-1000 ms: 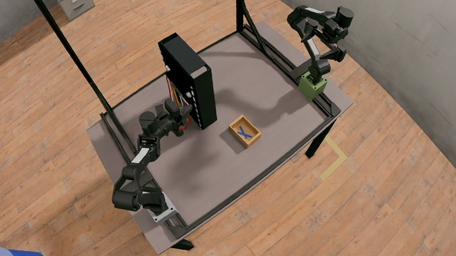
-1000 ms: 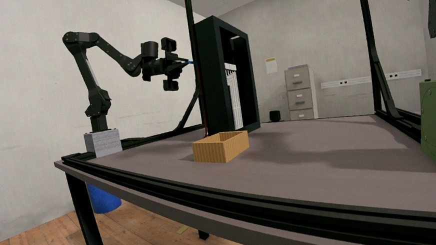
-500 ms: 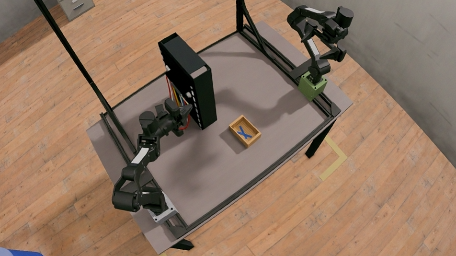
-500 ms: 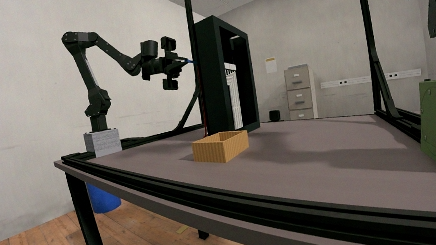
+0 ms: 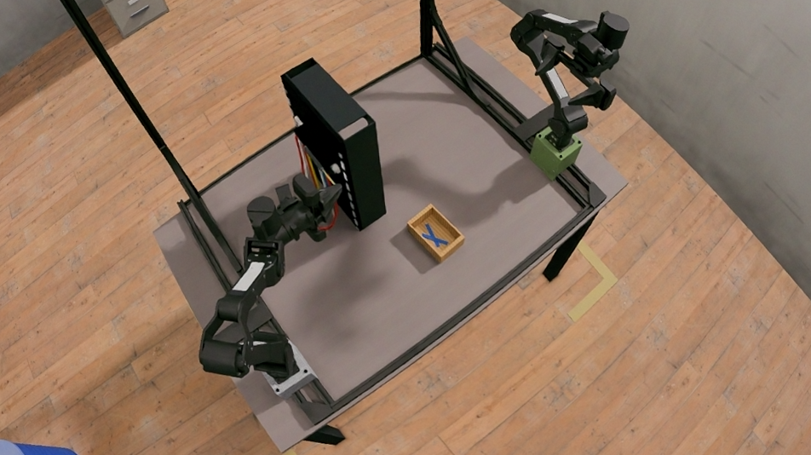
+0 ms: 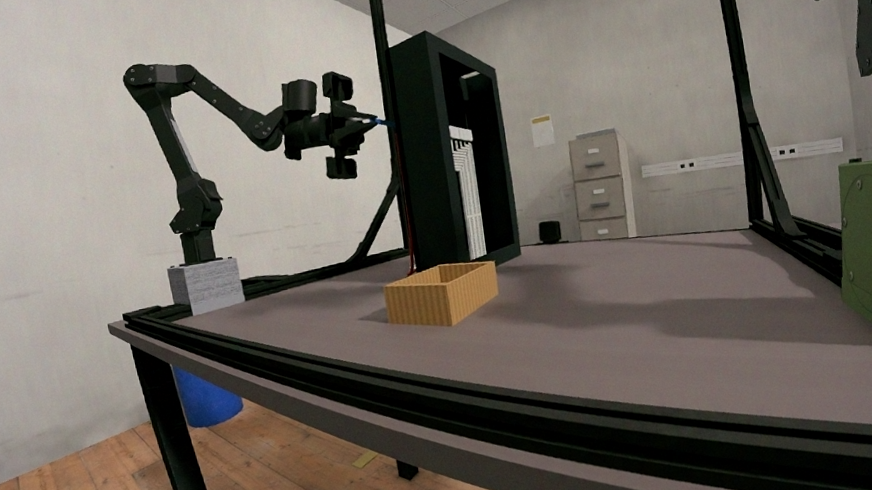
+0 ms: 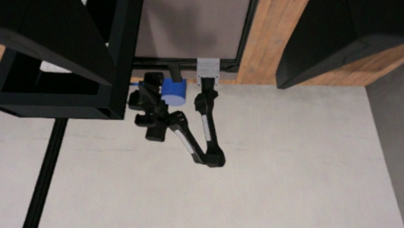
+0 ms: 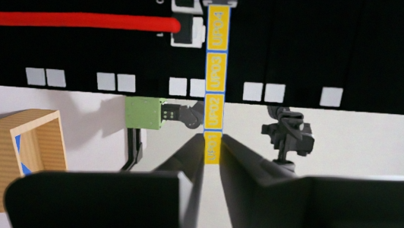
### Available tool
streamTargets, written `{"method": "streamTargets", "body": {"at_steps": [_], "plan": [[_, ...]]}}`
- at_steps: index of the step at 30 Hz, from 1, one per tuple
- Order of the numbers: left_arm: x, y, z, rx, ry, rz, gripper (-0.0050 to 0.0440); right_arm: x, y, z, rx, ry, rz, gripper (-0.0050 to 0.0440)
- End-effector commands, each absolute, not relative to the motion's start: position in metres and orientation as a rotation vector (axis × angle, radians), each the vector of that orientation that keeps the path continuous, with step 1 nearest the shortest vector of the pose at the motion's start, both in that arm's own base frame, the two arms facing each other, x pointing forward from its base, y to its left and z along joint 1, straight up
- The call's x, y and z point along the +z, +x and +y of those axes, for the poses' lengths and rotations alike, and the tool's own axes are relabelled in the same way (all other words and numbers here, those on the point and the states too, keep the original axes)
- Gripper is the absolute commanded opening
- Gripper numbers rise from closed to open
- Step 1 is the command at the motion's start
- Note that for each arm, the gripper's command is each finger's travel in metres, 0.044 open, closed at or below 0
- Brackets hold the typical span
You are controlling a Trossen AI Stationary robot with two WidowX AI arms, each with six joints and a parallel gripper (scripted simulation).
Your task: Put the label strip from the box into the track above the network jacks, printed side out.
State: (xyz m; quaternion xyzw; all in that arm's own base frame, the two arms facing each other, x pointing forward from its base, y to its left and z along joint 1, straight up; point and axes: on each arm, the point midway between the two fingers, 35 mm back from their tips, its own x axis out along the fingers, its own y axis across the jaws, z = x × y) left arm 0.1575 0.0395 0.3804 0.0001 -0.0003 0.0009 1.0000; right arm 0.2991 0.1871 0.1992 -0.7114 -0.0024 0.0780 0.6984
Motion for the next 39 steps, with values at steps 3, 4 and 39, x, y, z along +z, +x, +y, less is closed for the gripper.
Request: {"method": "streamTargets", "body": {"at_steps": [3, 4, 39], "plan": [[0.3833, 0.1574, 0.039, 0.002, 0.006, -0.002, 0.044, 0.2159, 0.3003, 0.1894, 0.15, -1.555, -0.03, -0.005], [0.3833, 0.1574, 0.039, 0.002, 0.006, -0.002, 0.044, 0.2159, 0.3003, 0.1894, 0.15, -1.555, -0.03, -0.005], [0.3833, 0.1574, 0.039, 0.002, 0.006, -0.002, 0.044, 0.215, 0.2996, 0.1901, 0.15, -1.555, -0.03, -0.005]]}}
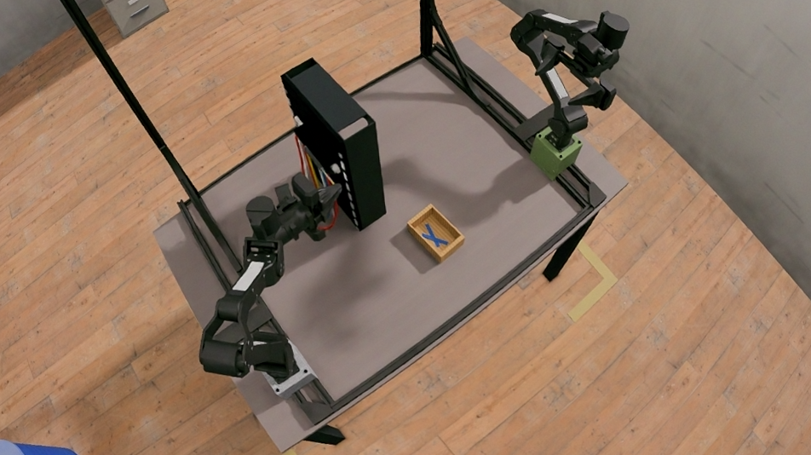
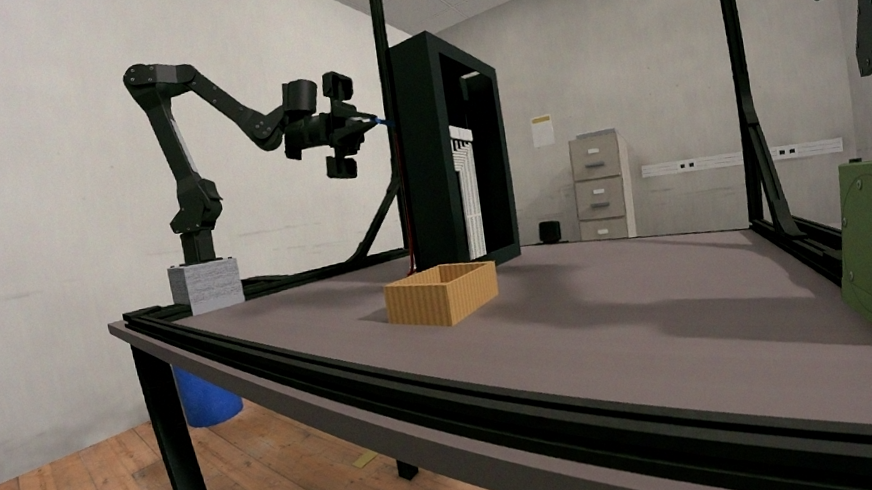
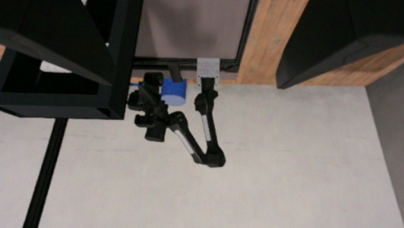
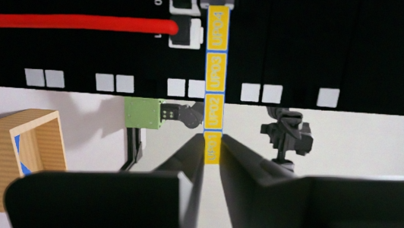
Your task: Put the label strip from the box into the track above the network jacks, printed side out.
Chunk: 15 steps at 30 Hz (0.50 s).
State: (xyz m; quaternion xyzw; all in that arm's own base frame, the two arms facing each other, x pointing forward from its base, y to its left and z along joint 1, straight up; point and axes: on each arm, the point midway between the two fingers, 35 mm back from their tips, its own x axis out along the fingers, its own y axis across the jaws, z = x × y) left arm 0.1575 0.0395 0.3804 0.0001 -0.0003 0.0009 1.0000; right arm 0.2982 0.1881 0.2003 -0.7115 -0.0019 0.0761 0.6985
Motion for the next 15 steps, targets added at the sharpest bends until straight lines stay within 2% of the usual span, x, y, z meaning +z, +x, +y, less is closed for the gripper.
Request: {"method": "streamTargets", "body": {"at_steps": [1, 15], "plan": [[0.3833, 0.1574, 0.039, 0.002, 0.006, -0.002, 0.044, 0.215, 0.2996, 0.19, 0.15, -1.555, -0.03, -0.005], [0.3833, 0.1574, 0.039, 0.002, 0.006, -0.002, 0.044, 0.215, 0.2996, 0.1873, 0.15, -1.555, -0.03, -0.005]]}}
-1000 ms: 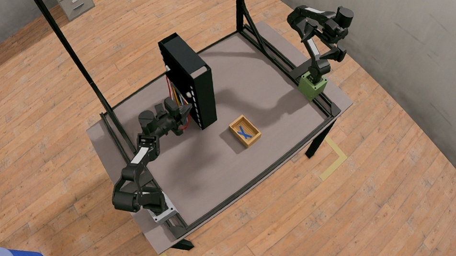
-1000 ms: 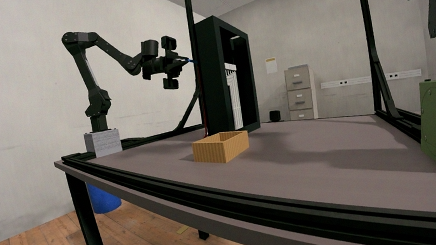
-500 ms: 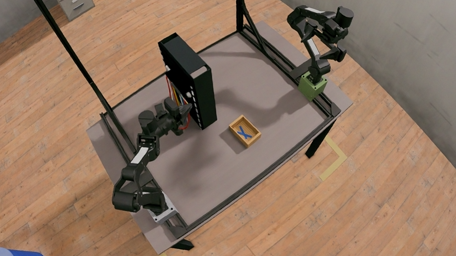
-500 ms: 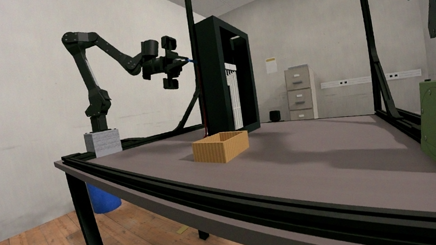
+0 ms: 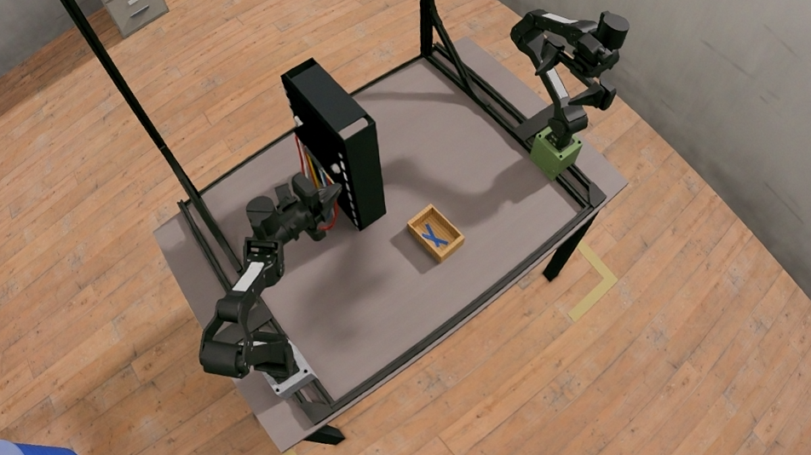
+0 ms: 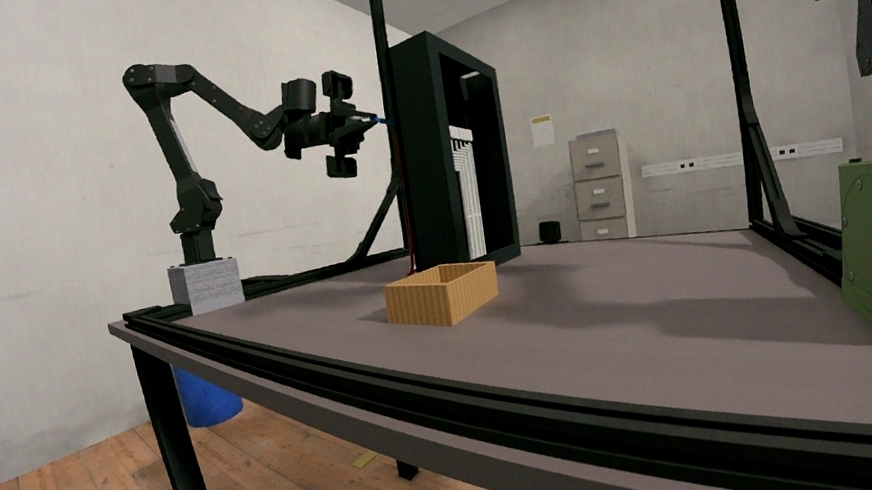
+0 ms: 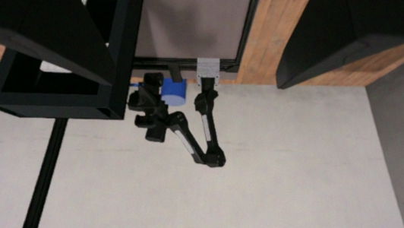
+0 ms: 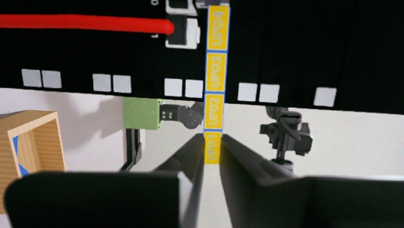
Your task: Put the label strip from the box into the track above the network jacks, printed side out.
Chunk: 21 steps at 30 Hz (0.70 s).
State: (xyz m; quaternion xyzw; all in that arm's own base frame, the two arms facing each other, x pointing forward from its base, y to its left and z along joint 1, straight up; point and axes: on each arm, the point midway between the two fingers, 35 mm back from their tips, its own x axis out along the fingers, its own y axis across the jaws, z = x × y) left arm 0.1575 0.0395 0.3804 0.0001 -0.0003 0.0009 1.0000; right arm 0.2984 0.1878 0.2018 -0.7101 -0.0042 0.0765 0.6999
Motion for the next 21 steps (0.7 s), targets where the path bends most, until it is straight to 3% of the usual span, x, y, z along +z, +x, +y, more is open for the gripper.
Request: {"method": "streamTargets", "body": {"at_steps": [1, 21], "plan": [[0.3833, 0.1574, 0.039, 0.002, 0.006, -0.002, 0.044, 0.215, 0.2996, 0.1873, 0.15, -1.555, -0.03, -0.005], [0.3833, 0.1574, 0.039, 0.002, 0.006, -0.002, 0.044, 0.2114, 0.2994, 0.1865, 0.15, -1.556, -0.03, -0.005]]}}
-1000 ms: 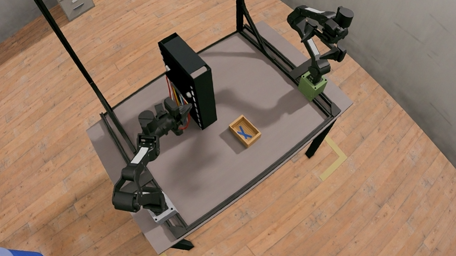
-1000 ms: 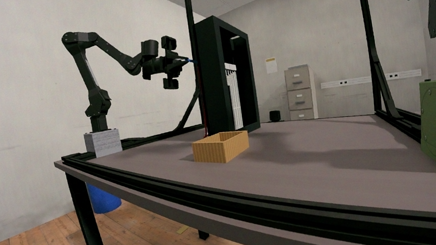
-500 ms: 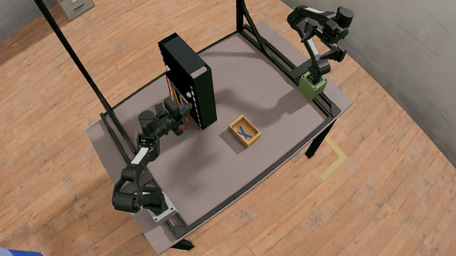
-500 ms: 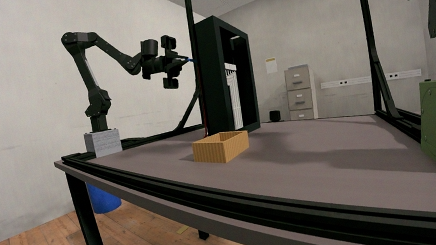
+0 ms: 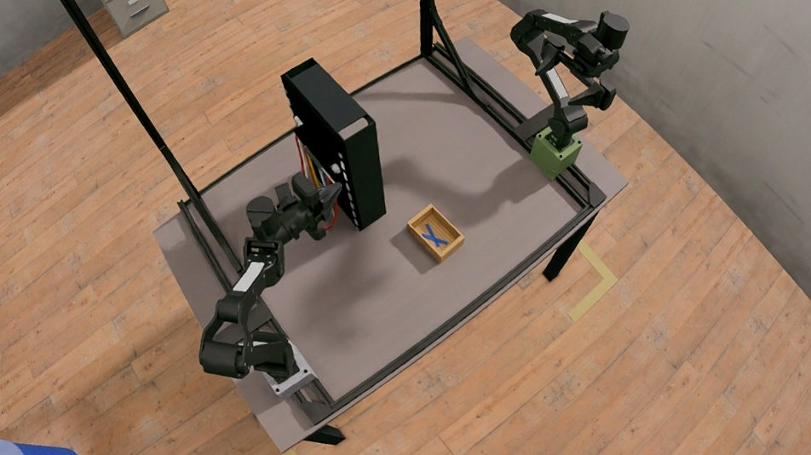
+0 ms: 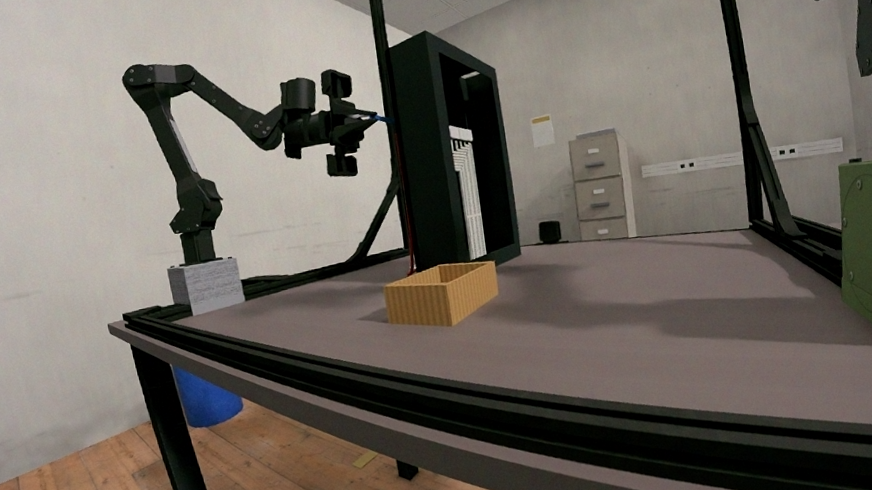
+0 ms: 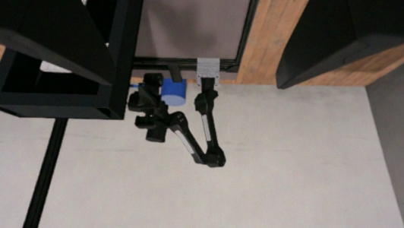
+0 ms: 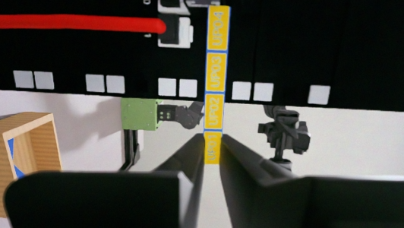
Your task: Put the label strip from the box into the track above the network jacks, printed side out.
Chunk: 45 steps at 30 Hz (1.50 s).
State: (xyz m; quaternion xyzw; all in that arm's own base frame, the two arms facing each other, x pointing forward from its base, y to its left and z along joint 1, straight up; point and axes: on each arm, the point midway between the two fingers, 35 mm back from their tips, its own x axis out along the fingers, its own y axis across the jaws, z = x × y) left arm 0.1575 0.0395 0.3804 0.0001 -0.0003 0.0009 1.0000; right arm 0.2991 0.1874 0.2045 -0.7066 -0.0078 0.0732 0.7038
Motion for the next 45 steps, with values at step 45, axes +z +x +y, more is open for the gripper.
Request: {"method": "streamTargets", "body": {"at_steps": [45], "plan": [[0.383, 0.157, 0.039, 0.002, 0.006, -0.002, 0.044, 0.201, 0.299, 0.186, 0.15, -1.556, -0.03, -0.005]]}}
